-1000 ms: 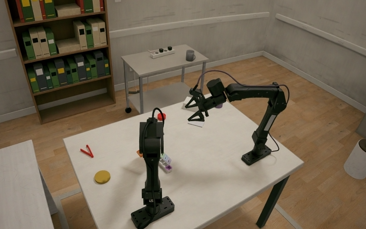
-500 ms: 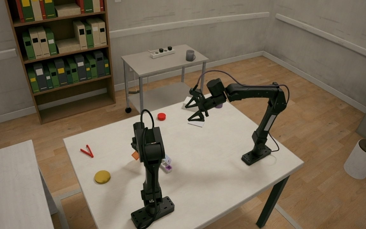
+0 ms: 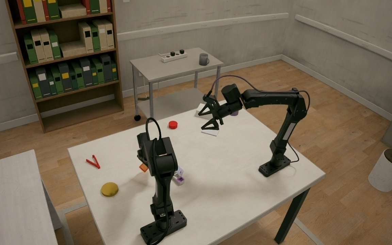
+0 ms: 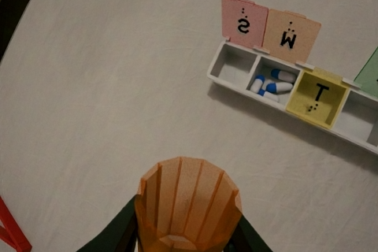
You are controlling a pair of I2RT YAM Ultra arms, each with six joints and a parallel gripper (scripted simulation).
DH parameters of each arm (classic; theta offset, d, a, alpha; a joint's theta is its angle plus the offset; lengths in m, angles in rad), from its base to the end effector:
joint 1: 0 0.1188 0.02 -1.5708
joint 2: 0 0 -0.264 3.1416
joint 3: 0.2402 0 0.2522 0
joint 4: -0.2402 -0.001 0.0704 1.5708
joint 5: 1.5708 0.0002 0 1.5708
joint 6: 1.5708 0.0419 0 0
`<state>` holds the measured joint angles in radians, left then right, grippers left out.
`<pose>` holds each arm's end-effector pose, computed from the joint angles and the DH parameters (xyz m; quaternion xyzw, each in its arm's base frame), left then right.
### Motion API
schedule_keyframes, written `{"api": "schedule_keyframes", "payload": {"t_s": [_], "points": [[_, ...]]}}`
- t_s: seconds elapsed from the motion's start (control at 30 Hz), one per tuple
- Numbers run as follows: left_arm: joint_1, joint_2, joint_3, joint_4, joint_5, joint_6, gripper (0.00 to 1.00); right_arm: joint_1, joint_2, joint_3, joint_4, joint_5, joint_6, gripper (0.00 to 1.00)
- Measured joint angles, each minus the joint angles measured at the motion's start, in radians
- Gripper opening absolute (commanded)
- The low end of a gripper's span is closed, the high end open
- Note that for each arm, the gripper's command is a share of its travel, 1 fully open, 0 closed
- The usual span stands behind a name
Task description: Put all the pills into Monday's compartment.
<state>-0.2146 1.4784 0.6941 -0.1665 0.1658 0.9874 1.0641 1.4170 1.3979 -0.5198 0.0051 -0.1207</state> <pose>0.2686 -0.0646 0.1601 0.5575 0.7685 0.0415 0.3113 0.1555 0.2818 0.3772 -0.4846 0.7223 0.2222 0.4405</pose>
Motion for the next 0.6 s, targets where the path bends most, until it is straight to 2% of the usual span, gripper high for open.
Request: {"api": "schedule_keyframes", "payload": {"t_s": [0.37,0.6], "points": [[-0.004,0.0,0.004,-0.019,-0.003,-0.01,0.36,-0.006,-0.002,-0.003,0.013,-0.002,0.0,1.0],[-0.053,0.058,0.118,-0.086,-0.042,-0.061,0.36,-0.094,-0.108,-0.115,0.063,-0.006,0.0,1.0]]}}
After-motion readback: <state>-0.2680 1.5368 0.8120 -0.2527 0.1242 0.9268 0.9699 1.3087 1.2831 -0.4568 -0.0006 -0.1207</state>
